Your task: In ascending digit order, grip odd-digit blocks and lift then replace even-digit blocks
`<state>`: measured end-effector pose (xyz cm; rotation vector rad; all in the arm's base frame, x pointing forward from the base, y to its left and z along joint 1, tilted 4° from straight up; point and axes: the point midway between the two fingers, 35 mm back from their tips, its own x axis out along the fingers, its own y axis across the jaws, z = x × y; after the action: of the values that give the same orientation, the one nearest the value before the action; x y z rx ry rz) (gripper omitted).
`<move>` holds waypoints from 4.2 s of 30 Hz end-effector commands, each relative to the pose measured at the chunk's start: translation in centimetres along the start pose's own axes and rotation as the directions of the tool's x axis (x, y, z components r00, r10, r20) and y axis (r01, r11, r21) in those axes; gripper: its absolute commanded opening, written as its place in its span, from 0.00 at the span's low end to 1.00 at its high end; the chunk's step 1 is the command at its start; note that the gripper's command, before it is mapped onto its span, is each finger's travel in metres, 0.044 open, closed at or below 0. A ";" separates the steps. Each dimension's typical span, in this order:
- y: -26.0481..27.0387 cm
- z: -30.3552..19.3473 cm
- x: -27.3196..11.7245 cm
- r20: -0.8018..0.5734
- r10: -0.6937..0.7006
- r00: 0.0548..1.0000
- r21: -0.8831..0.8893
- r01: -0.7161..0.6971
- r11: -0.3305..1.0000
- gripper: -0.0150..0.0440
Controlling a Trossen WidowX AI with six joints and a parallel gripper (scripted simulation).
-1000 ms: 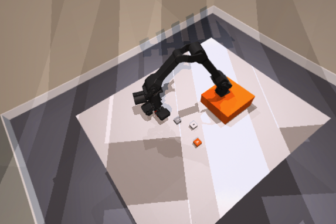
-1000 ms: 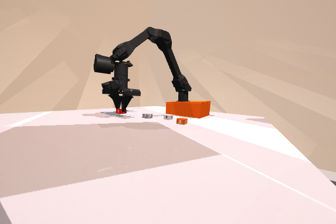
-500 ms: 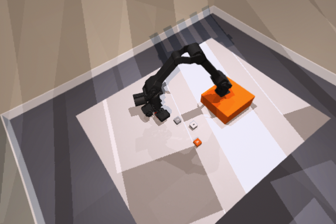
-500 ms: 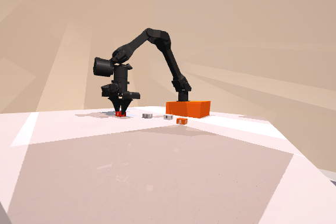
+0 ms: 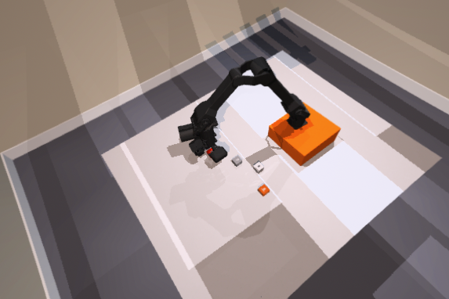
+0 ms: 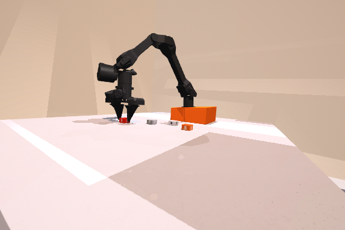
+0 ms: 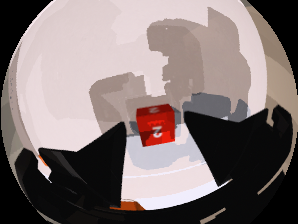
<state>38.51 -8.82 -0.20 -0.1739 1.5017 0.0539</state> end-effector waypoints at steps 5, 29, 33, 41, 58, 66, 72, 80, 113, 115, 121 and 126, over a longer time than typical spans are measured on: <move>0.0 0.0 -0.4 0.001 0.001 1.000 -0.003 -0.001 1.000 0.93; 0.0 0.0 -11.7 0.001 0.002 1.000 -0.003 -0.002 1.000 0.46; 1.2 0.2 -11.7 0.001 0.004 1.000 -0.003 -0.004 1.000 0.46; 15.2 -0.8 -11.8 -0.002 0.019 1.000 -0.003 -0.019 1.000 0.46; 26.6 -6.3 -5.1 -0.004 0.023 1.000 -0.003 -0.023 1.000 0.68; 26.6 -6.5 -3.8 -0.004 0.023 1.000 -0.003 -0.023 1.000 0.93; 26.6 -6.5 -3.1 -0.004 0.023 1.000 -0.003 -0.023 1.000 0.93; 26.7 -6.4 -1.8 -0.004 0.022 1.000 -0.003 -0.022 1.000 0.93; 26.7 -6.5 -0.2 -0.004 0.022 1.000 -0.003 -0.022 1.000 0.46; 26.7 -6.5 -0.2 -0.004 0.022 1.000 -0.003 -0.022 1.000 0.46; 26.7 -6.5 -0.2 -0.004 0.022 1.000 -0.003 -0.022 1.000 0.46; 26.7 -6.5 -0.2 -0.004 0.022 1.000 -0.003 -0.022 1.000 0.46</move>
<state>28.23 16.59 -2.56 -0.1544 1.5099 0.0732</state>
